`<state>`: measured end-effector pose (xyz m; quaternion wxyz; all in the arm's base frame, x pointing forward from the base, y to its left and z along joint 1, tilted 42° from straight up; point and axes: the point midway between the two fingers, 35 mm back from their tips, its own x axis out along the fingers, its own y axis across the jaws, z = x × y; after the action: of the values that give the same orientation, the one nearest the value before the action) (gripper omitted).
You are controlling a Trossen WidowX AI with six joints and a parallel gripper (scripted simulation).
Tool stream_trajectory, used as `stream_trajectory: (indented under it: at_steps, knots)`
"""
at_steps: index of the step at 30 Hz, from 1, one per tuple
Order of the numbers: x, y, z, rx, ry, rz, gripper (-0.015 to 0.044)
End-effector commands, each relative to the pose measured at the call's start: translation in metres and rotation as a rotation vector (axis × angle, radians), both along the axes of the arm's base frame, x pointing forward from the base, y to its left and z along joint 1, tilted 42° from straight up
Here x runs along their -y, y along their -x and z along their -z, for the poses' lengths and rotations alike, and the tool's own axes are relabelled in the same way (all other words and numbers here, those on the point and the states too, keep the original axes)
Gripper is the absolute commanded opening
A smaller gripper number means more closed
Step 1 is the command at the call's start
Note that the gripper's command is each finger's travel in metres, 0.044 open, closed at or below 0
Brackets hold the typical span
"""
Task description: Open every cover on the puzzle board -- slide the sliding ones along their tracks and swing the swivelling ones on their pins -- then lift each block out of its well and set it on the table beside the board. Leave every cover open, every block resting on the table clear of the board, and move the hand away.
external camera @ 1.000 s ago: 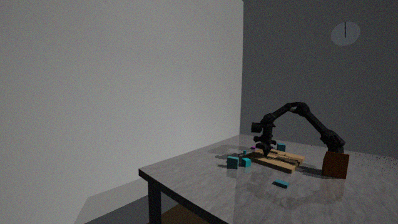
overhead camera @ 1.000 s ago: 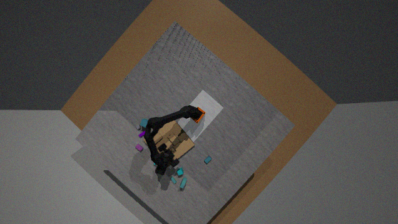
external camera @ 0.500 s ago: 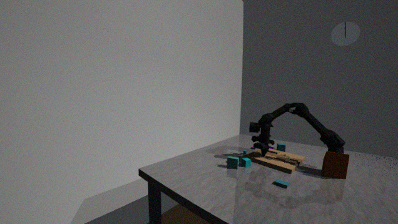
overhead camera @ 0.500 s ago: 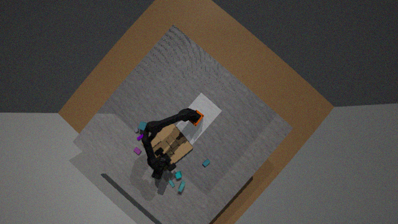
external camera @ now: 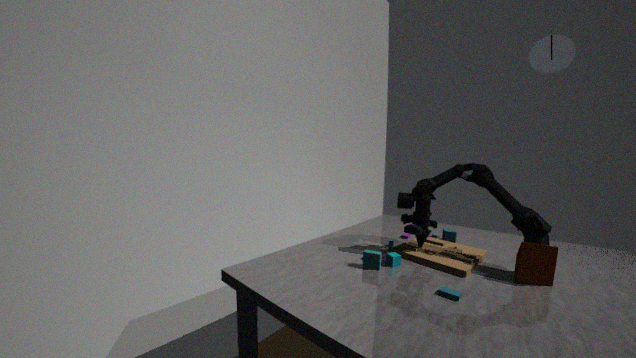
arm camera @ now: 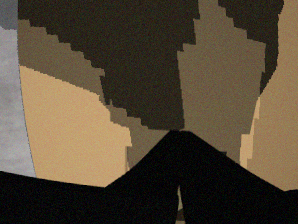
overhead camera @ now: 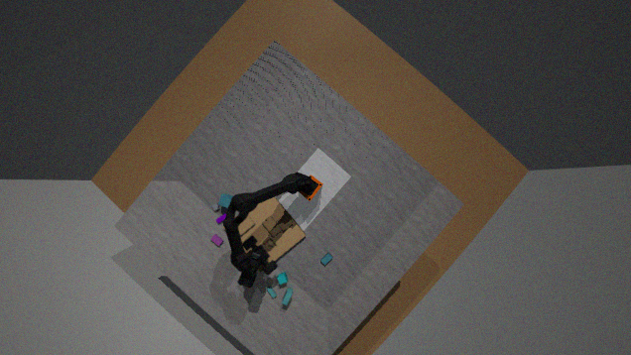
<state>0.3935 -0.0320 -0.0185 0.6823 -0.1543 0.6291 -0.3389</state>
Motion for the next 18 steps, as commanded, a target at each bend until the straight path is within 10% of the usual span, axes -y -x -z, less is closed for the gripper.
stream_trajectory:
  at_steps: [1, 18]
  knots:
    - [-0.004, -0.002, -0.005, 0.006, 0.003, -0.001, 0.0000]
    - [-0.018, -0.005, -0.022, 0.006, 0.002, -0.001, 0.0000]
